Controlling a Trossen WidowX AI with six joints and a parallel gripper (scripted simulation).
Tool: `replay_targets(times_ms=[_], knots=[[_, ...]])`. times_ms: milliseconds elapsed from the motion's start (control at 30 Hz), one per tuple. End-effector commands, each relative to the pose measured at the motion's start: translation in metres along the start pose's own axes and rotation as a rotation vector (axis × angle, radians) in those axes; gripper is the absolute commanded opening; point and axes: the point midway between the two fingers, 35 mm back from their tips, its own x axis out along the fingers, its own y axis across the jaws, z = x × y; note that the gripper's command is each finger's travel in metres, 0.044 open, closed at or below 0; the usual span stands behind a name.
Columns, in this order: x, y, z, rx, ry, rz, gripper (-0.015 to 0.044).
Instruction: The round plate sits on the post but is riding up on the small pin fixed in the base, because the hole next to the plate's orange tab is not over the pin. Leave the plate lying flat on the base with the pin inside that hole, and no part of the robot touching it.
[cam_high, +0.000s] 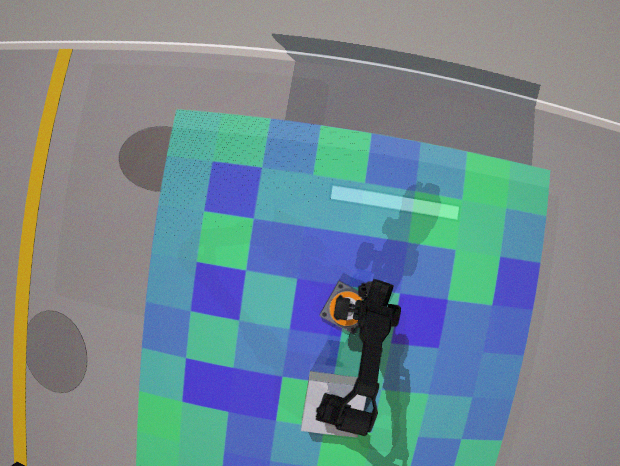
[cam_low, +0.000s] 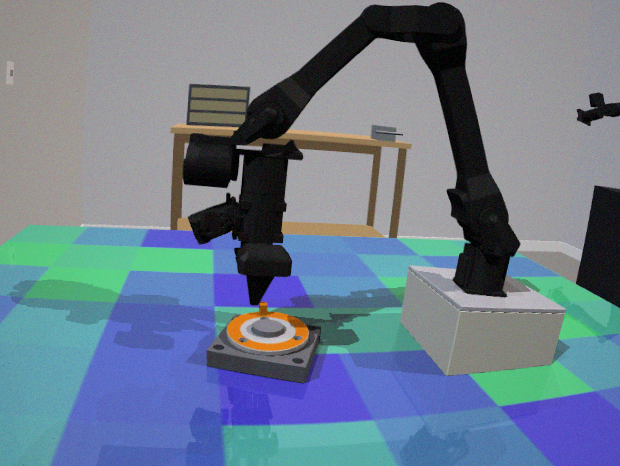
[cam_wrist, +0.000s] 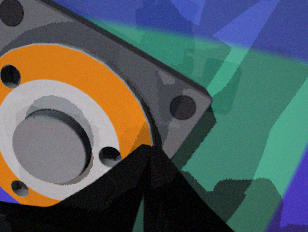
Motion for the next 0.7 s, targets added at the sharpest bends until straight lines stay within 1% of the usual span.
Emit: replay_targets(times_ms=[0,667], knots=[[0.0031,-0.0011,-0.0078,-0.002,0.019,0.0,0.0],[0.0027,-0.0015,-0.0134,-0.002,0.019,0.0,0.0]])
